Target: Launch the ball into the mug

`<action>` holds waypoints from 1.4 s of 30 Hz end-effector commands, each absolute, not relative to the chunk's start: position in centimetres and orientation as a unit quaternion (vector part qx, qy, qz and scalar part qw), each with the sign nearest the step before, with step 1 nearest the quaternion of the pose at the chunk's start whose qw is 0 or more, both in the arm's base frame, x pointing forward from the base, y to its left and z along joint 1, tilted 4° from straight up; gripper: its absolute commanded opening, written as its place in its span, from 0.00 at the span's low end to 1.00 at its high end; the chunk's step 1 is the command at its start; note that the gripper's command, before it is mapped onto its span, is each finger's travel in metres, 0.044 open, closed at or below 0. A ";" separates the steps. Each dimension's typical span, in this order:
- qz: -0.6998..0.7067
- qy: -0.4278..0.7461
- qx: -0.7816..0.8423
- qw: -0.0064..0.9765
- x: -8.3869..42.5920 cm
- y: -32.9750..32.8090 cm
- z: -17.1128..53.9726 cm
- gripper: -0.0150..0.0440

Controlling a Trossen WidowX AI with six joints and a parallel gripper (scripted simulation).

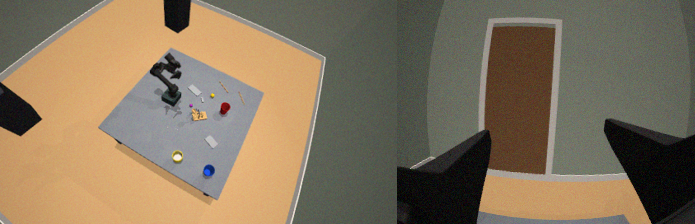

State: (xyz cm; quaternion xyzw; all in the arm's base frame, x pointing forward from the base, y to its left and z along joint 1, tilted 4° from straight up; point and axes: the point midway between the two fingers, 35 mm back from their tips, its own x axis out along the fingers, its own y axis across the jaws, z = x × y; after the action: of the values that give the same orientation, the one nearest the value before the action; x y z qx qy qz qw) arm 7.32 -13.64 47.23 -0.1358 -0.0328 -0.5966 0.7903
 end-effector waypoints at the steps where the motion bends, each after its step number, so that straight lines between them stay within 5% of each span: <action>1: -0.596 -0.032 -0.138 0.791 7.4 -13.6 47.3 0.98; 22: -0.437 0.094 -0.381 0.810 22.4 -10.8 44.9 1.00; 42: -0.197 0.252 -0.488 0.812 33.9 -7.8 34.9 1.00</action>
State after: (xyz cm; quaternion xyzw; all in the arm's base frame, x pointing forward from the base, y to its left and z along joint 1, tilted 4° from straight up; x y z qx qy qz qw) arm 32.76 -8.16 36.52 -0.4825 0.2293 -0.2291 0.8137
